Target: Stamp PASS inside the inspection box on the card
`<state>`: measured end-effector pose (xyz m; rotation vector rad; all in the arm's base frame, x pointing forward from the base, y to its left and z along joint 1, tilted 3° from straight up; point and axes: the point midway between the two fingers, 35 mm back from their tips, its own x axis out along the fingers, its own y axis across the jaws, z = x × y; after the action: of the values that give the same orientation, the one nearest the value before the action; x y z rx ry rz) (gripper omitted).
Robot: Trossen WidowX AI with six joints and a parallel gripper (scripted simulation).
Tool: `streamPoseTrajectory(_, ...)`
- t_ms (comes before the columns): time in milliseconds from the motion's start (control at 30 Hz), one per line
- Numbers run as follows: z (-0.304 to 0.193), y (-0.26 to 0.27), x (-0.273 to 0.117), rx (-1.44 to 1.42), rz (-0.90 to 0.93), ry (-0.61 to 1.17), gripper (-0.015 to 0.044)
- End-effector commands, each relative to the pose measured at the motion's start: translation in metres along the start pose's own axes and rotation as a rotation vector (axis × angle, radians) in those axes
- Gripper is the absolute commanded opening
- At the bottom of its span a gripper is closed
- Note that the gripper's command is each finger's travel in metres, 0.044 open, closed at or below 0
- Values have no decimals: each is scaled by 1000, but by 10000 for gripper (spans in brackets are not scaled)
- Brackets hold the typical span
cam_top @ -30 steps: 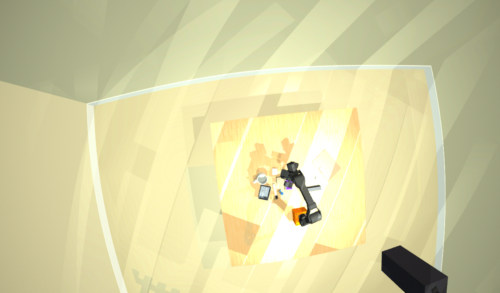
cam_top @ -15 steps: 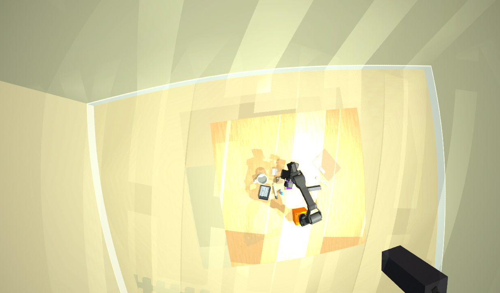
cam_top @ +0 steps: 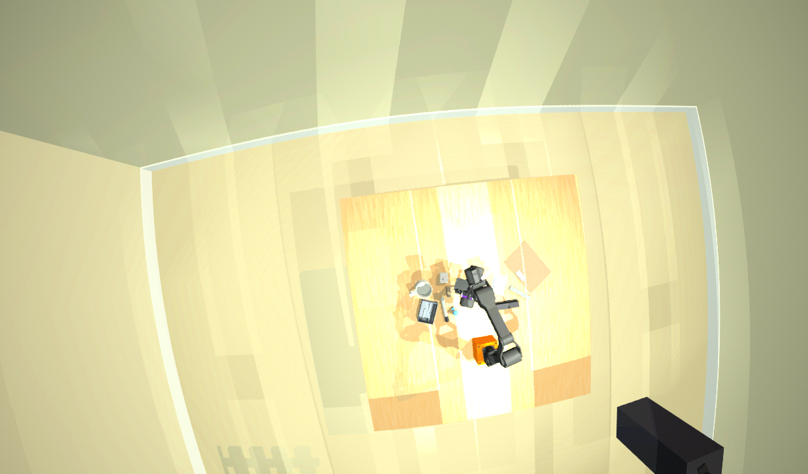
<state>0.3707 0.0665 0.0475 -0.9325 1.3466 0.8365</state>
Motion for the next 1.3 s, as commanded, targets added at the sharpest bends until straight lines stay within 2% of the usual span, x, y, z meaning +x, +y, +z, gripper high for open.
streamPoseTrajectory(0, -6, 14, -1, 3, 2, 3, 0)
streamPoseTrajectory(667, -40, 81, 1, 2, 8, 6, 0)
streamPoseTrajectory(1267, -41, 83, 9, 2, 8, 6, 0)
